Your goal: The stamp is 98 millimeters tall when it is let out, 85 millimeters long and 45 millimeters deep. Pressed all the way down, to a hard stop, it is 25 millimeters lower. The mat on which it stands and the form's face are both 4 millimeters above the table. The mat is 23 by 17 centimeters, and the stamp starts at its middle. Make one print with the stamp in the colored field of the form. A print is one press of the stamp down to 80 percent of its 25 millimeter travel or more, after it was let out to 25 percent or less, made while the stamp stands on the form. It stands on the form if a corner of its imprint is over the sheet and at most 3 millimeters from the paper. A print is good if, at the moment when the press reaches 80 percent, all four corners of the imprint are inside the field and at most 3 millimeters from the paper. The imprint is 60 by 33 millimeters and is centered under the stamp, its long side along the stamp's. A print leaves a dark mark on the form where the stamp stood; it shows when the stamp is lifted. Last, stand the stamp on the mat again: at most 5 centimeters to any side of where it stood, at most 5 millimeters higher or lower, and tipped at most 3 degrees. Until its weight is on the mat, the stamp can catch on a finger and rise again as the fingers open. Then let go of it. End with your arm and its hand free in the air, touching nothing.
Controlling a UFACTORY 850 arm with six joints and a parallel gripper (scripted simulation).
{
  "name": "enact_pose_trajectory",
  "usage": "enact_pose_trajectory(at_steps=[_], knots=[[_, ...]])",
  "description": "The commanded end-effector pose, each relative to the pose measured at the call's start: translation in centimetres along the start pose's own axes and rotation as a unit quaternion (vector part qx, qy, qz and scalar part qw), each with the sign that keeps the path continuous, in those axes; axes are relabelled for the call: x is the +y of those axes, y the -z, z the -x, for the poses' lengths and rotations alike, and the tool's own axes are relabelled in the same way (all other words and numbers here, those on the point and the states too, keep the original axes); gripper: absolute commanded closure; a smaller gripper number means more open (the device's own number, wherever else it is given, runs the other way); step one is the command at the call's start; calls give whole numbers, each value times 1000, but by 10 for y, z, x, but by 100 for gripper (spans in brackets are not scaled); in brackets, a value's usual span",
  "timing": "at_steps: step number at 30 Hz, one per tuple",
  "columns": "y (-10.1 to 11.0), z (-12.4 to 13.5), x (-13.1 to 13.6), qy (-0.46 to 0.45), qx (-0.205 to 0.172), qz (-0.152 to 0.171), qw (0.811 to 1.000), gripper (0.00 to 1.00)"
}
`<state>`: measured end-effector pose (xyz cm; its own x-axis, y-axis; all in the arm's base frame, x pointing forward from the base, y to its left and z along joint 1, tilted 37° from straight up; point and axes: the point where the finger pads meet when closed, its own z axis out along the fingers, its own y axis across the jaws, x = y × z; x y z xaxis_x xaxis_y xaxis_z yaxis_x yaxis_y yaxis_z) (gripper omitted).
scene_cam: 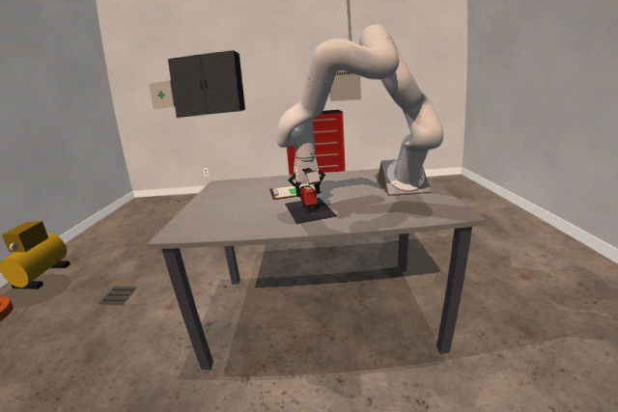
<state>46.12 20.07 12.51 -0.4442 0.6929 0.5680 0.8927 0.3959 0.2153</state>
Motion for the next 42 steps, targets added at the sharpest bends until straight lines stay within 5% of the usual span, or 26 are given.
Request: enact_pose_trajectory(at_steps=[1,22,23,42], knots=[[-9,0,1,0,0,1,1000,12],[-15,0,1,0,0,1,1000,12],[-15,0,1,0,0,1,1000,72],[-15,0,1,0,0,1,1000,72]])
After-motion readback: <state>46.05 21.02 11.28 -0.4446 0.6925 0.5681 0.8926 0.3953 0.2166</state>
